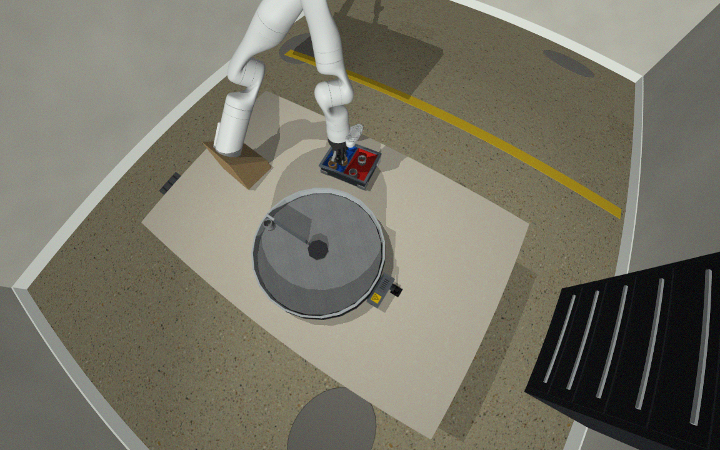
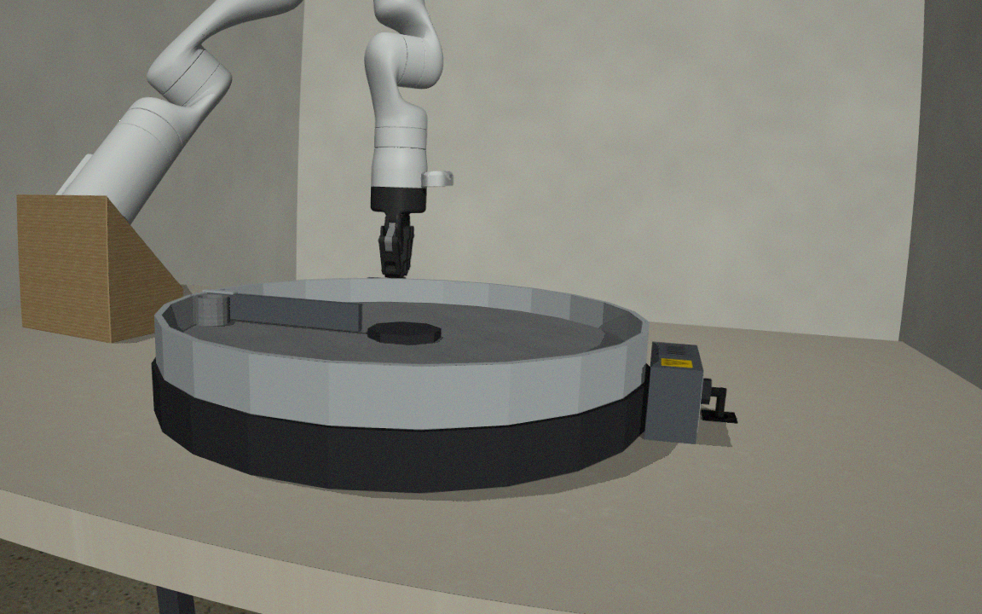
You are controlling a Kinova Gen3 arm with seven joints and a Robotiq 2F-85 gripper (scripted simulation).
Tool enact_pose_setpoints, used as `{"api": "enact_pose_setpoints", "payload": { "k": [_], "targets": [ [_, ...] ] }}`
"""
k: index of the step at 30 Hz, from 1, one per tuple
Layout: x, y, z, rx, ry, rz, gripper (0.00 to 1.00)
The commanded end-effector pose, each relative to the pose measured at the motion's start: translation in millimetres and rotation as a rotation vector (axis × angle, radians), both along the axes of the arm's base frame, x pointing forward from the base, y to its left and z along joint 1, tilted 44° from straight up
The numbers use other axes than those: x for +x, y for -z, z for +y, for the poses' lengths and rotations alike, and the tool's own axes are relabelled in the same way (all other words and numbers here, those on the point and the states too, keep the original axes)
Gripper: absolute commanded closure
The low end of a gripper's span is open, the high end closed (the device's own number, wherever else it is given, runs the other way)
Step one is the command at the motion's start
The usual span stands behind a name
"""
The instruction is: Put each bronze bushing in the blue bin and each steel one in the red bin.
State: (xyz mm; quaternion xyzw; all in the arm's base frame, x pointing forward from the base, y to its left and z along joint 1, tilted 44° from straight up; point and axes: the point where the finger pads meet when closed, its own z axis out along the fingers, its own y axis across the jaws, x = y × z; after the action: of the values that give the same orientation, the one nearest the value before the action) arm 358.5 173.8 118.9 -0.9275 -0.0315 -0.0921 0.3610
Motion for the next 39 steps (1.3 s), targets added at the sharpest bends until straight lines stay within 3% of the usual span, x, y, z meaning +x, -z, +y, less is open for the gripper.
{"api": "enact_pose_setpoints", "payload": {
  "k": [1, 39],
  "targets": [
    [0.5, -0.8, -1.1, -0.001, 0.001, -0.002, 0.84],
    [-1.0, -8.2, -8.0, -0.001, 0.001, -0.002, 0.84]
  ]
}}
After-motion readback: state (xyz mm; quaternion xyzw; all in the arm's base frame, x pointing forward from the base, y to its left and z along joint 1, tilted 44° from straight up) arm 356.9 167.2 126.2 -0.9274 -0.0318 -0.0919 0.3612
